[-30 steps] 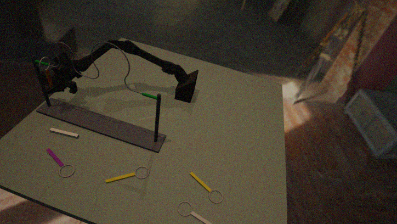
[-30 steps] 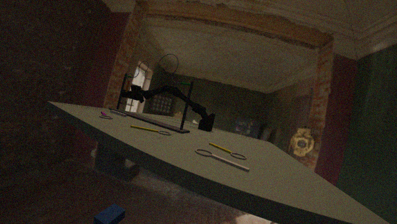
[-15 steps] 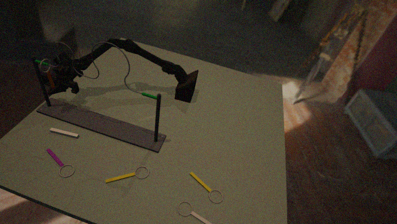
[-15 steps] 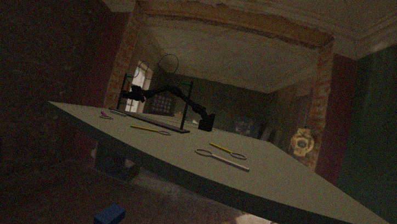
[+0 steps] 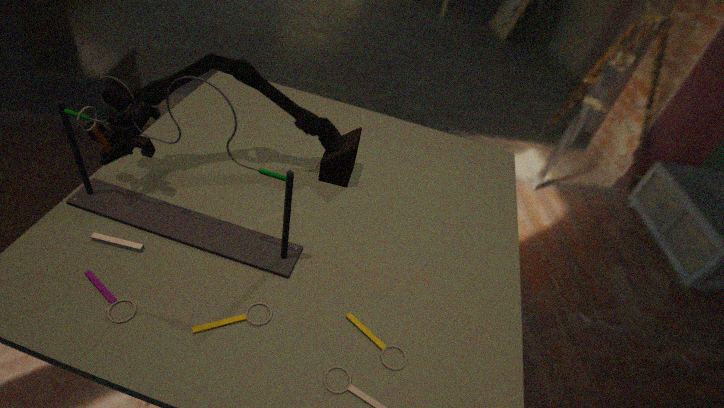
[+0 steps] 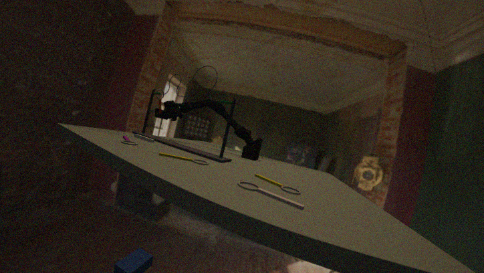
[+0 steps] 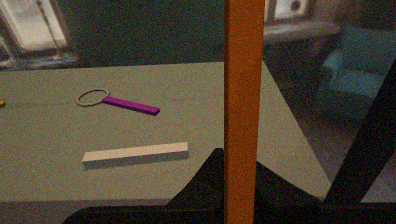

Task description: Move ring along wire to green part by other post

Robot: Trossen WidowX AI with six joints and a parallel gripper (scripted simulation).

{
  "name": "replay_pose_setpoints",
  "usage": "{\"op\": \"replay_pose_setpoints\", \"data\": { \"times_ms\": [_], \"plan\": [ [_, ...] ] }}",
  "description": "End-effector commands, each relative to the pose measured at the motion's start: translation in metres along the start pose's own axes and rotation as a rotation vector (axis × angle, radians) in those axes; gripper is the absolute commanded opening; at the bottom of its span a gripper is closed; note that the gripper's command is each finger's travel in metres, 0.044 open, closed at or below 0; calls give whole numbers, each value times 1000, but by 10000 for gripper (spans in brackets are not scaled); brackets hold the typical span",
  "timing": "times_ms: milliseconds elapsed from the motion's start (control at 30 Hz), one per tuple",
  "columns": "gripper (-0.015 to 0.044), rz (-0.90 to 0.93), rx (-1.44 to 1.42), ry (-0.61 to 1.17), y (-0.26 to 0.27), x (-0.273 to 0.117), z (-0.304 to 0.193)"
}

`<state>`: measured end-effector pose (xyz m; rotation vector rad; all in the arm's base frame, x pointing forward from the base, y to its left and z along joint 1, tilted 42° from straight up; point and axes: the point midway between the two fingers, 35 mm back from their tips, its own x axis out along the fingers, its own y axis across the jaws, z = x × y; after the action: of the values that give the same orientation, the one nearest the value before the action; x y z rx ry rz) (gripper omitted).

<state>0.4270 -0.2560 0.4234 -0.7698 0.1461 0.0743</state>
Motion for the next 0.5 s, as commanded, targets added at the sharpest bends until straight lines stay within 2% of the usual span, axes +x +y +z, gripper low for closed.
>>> {"op": "replay_pose_setpoints", "data": {
  "times_ms": [0, 300, 467],
  "plan": [
    [-150, -1, -5, 56, 4, -9, 2],
    [-150, 12, 20, 208, 17, -29, 3],
    [-150, 26, 48, 212, 26, -29, 3]
  ]
}}
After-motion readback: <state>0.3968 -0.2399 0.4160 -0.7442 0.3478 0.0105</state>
